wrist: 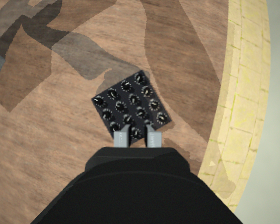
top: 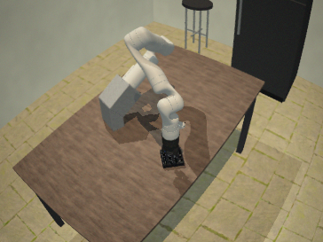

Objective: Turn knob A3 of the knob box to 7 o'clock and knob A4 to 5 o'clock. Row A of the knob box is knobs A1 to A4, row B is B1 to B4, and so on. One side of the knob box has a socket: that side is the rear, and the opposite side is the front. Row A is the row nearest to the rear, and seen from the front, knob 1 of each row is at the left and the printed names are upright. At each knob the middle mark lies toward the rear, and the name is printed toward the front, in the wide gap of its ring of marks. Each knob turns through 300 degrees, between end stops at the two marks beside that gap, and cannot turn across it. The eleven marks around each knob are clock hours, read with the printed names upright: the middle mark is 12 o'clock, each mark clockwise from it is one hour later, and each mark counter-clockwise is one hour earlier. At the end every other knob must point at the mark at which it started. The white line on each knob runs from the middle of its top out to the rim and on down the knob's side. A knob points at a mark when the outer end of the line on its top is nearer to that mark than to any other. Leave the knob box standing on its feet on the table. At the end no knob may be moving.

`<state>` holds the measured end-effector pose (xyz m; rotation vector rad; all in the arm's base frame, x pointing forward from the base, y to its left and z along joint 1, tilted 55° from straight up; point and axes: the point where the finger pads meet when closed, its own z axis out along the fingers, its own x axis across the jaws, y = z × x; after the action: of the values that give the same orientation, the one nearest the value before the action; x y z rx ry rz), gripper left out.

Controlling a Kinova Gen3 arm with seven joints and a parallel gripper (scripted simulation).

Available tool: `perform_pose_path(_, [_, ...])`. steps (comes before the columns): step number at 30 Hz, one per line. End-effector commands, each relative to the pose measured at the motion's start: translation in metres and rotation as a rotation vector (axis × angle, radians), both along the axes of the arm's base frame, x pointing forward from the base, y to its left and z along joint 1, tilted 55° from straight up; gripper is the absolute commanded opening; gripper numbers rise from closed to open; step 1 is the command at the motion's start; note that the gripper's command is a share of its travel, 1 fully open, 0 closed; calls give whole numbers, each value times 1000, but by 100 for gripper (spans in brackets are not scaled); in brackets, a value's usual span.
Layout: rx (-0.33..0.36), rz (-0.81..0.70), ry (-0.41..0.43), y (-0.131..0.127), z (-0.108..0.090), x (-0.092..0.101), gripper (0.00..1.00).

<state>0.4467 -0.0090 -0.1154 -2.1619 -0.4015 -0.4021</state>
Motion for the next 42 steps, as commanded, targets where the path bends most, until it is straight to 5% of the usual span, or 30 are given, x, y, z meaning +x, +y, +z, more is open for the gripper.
perform_pose_path(1, [-3,-40,55,-5,2,0,46])
perform_pose_path(5, [8,-82,115,-5,3,0,46])
perform_pose_path(20, [86,-396,562,-12,5,1,46])
perform_pose_path(34, [133,-581,826,-17,3,0,46])
perform_pose_path(42, [146,-634,902,-19,2,-1,46])
